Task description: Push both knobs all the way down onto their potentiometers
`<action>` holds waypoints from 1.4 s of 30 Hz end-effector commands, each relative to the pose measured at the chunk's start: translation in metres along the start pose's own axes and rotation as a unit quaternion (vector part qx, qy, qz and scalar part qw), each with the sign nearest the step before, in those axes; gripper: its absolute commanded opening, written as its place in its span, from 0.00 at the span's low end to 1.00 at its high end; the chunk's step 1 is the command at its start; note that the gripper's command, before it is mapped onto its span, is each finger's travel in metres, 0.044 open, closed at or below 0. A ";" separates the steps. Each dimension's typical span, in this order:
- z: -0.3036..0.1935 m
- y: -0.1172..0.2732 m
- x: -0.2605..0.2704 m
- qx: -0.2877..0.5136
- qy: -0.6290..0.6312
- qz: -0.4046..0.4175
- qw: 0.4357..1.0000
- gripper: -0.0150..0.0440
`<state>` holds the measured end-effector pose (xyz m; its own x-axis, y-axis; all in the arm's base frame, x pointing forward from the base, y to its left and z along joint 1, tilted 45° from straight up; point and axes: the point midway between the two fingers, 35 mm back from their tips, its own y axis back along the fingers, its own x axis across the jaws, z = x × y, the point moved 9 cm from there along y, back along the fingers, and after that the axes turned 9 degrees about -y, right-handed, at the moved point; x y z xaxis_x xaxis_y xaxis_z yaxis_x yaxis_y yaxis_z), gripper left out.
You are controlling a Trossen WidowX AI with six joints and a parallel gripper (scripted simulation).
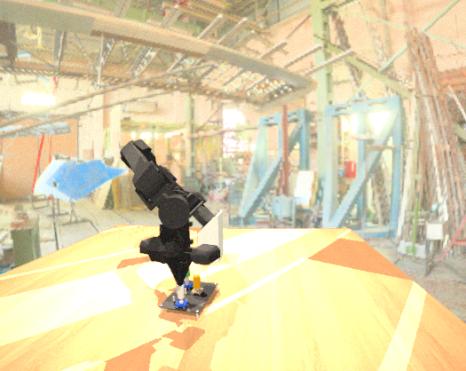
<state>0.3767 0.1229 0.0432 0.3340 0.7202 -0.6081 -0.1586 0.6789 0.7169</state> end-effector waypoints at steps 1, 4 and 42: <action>0.001 -0.010 0.000 0.002 -0.002 -0.005 1.000 0.25; 0.001 -0.011 0.000 0.002 -0.002 -0.005 1.000 0.25; 0.001 -0.014 0.000 0.002 -0.002 -0.005 1.000 0.25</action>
<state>0.3779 0.1182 0.0384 0.3346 0.7194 -0.6087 -0.1576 0.6795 0.7165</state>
